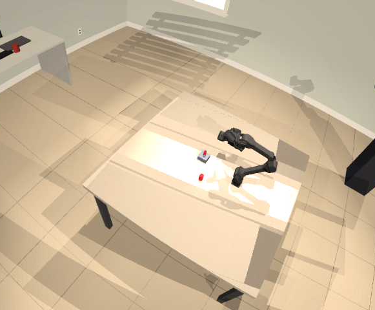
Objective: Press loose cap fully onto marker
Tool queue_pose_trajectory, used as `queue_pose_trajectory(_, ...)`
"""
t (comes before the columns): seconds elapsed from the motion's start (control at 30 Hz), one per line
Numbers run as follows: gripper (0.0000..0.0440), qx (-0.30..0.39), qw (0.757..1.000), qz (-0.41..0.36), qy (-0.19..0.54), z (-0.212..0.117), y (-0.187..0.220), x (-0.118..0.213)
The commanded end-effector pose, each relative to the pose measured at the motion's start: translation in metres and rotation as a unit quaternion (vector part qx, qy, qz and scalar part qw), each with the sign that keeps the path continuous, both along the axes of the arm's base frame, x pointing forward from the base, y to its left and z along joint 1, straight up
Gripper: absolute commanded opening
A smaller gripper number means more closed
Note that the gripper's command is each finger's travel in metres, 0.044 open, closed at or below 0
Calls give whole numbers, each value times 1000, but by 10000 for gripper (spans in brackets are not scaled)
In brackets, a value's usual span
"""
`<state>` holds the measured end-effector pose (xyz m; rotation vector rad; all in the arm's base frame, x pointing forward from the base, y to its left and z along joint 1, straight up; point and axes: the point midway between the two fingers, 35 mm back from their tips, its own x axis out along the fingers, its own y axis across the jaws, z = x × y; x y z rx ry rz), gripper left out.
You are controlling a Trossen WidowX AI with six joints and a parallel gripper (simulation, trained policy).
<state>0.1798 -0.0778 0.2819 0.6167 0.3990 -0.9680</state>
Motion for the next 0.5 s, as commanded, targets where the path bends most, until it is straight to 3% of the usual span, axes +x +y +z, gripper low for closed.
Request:
queue_pose_trajectory(0.0, 303, 15, 1000, 6, 1, -2, 6, 8)
queue_pose_trajectory(0.47, 312, 73, 997, 27, 22, -17, 36, 38)
